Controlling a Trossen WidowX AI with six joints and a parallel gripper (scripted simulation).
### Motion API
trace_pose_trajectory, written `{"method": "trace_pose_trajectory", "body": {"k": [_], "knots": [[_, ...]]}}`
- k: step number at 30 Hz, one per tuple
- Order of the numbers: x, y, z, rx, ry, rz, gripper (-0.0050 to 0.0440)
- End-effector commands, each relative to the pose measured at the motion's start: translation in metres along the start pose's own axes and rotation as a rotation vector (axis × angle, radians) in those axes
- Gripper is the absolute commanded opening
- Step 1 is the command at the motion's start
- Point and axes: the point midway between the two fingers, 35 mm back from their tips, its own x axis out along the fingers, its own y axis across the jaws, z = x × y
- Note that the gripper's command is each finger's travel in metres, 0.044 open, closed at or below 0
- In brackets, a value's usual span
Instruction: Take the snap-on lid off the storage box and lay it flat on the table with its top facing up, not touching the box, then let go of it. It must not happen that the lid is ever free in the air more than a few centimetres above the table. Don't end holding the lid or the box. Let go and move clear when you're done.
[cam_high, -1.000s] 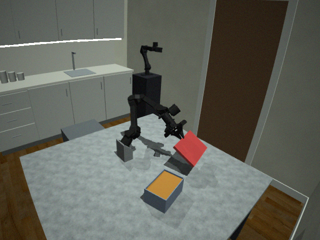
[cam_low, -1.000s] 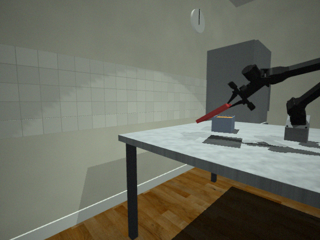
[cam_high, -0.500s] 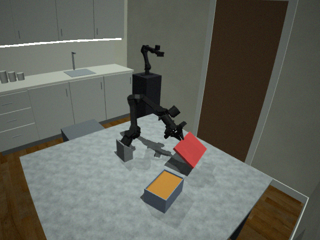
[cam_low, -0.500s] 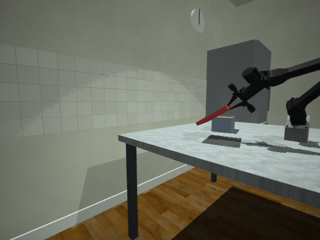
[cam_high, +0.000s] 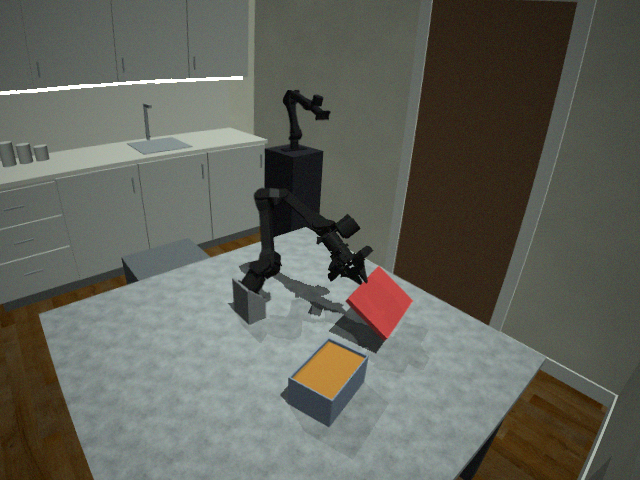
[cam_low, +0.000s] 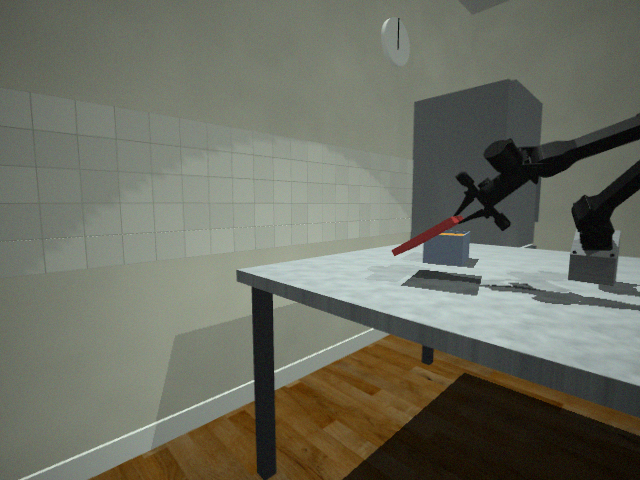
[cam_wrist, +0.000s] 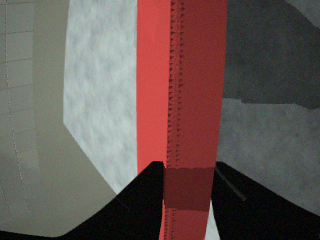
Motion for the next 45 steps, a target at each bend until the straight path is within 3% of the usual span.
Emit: {"method": "trace_pose_trajectory", "body": {"k": [1, 45], "knots": [[0.002, -0.001, 0.002, 0.003, -0.008, 0.006, -0.0050], [0.026, -0.029, 0.002, 0.003, -0.008, 0.006, -0.0050]]}}
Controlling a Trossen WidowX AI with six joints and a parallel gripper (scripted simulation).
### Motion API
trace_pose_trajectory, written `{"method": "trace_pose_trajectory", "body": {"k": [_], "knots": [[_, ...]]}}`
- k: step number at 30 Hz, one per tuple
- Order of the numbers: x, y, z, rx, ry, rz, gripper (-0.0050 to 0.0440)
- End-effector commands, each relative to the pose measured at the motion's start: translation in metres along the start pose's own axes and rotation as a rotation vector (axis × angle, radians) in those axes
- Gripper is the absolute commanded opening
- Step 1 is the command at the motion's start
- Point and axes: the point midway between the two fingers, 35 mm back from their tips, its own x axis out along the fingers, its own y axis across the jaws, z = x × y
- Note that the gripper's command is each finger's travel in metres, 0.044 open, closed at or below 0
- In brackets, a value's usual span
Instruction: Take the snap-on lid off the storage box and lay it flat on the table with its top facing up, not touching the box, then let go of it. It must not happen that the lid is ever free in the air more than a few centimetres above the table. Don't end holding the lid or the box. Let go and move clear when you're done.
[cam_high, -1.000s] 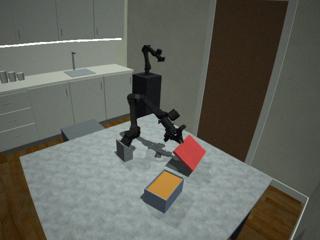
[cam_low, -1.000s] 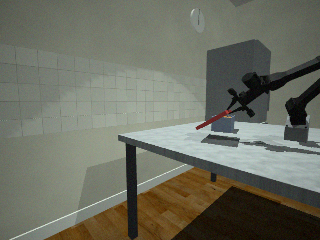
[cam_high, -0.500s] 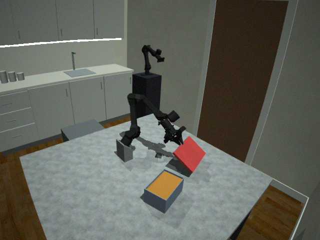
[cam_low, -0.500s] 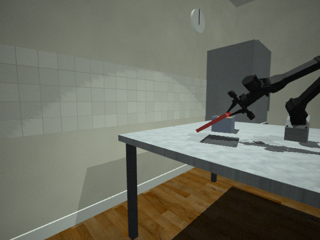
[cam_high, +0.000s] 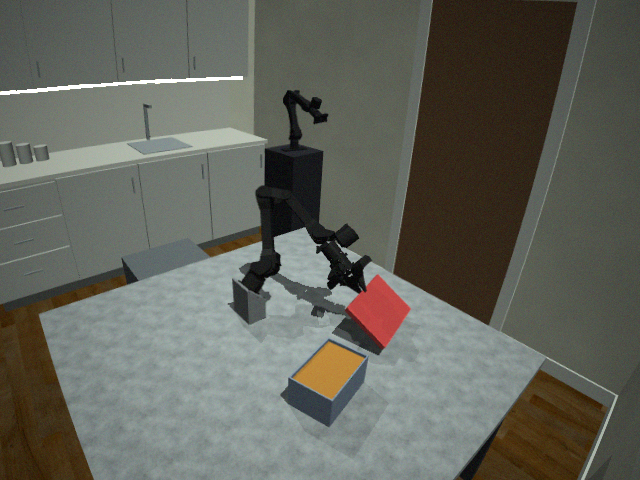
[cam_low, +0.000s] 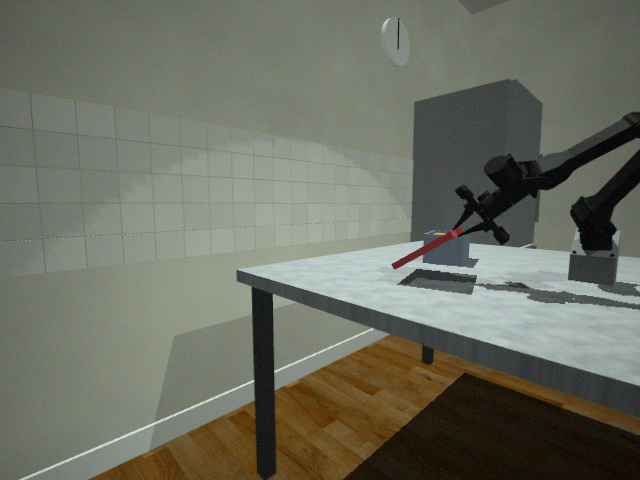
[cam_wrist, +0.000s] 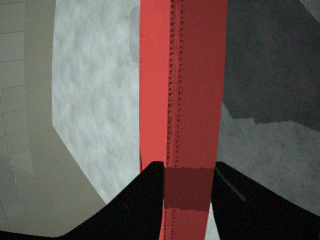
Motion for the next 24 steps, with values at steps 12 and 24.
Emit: {"method": "trace_pose_trajectory", "body": {"k": [12, 24], "knots": [[0.009, -0.009, 0.002, 0.003, -0.009, 0.004, -0.0050], [0.014, -0.015, 0.002, 0.003, -0.009, 0.004, -0.0050]]}}
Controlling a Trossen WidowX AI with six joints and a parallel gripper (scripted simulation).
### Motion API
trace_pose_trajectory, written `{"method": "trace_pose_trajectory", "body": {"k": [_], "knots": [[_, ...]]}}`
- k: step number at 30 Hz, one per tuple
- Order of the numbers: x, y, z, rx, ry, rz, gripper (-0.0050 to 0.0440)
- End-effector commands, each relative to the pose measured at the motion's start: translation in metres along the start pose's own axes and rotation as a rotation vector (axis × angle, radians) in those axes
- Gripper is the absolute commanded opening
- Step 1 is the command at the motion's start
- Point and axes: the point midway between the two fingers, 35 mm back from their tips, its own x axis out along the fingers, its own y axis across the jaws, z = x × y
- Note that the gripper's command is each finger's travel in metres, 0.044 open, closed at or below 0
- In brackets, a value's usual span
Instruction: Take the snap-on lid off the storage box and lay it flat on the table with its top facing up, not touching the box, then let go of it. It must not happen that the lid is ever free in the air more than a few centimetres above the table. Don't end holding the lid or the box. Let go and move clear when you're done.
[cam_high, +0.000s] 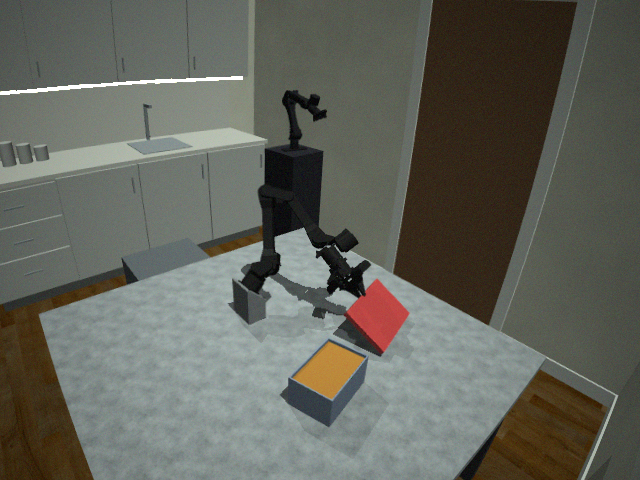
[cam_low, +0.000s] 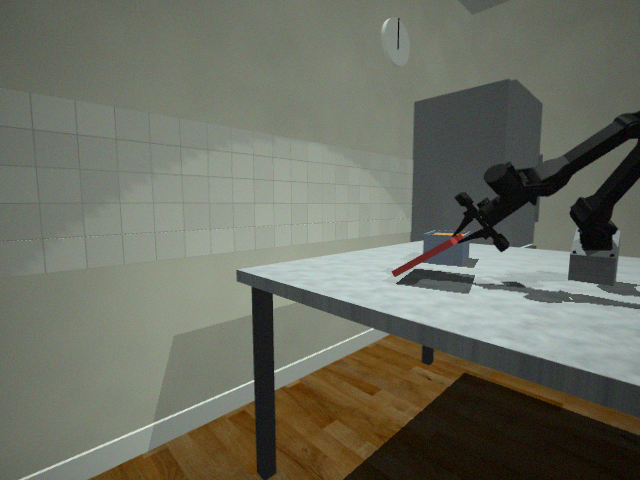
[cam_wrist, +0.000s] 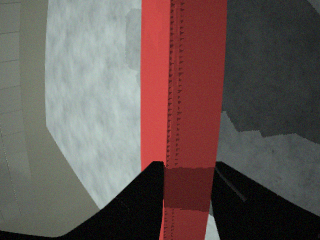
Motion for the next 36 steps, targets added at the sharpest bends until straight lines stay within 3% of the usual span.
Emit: {"method": "trace_pose_trajectory", "body": {"k": [1, 36], "knots": [[0.003, -0.002, 0.002, 0.003, -0.010, 0.005, -0.0050], [0.021, -0.023, 0.002, 0.003, -0.010, 0.005, -0.0050]]}}
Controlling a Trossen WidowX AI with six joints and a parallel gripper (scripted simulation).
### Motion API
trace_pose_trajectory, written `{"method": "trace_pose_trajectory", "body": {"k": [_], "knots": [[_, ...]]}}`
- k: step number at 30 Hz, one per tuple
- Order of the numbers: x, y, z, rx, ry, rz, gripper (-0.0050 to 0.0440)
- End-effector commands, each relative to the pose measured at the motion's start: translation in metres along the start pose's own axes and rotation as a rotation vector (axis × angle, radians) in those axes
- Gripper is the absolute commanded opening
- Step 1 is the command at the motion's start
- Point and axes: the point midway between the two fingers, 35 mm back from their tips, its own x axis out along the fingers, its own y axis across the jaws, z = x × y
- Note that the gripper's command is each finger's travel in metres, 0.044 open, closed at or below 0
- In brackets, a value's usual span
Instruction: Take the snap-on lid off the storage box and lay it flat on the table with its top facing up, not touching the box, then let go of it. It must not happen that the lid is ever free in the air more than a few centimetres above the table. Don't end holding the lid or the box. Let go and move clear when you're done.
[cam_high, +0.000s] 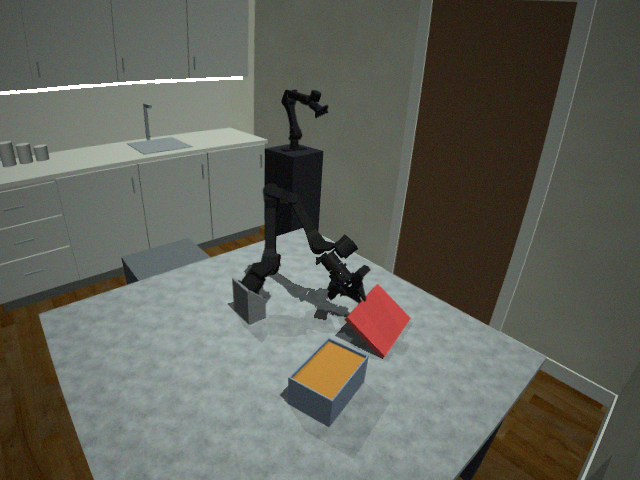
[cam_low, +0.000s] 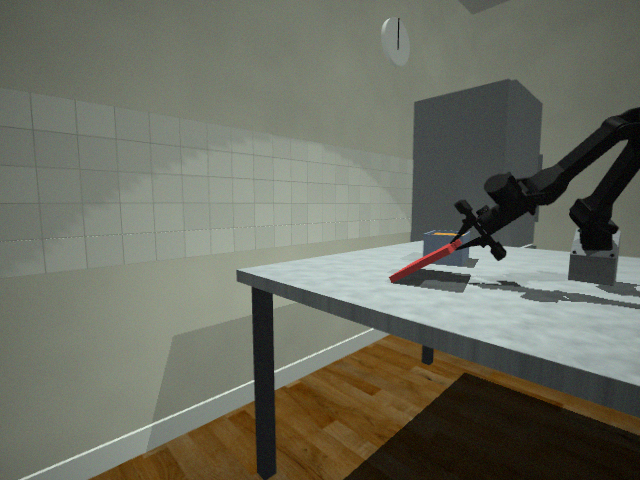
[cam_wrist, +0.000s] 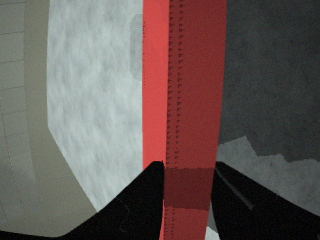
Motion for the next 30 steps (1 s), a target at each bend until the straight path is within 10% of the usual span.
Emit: {"method": "trace_pose_trajectory", "body": {"k": [1, 30], "knots": [[0.005, -0.012, 0.002, 0.006, -0.005, -0.032, -0.0050], [0.020, -0.030, 0.002, 0.006, -0.005, -0.032, -0.0050]]}}
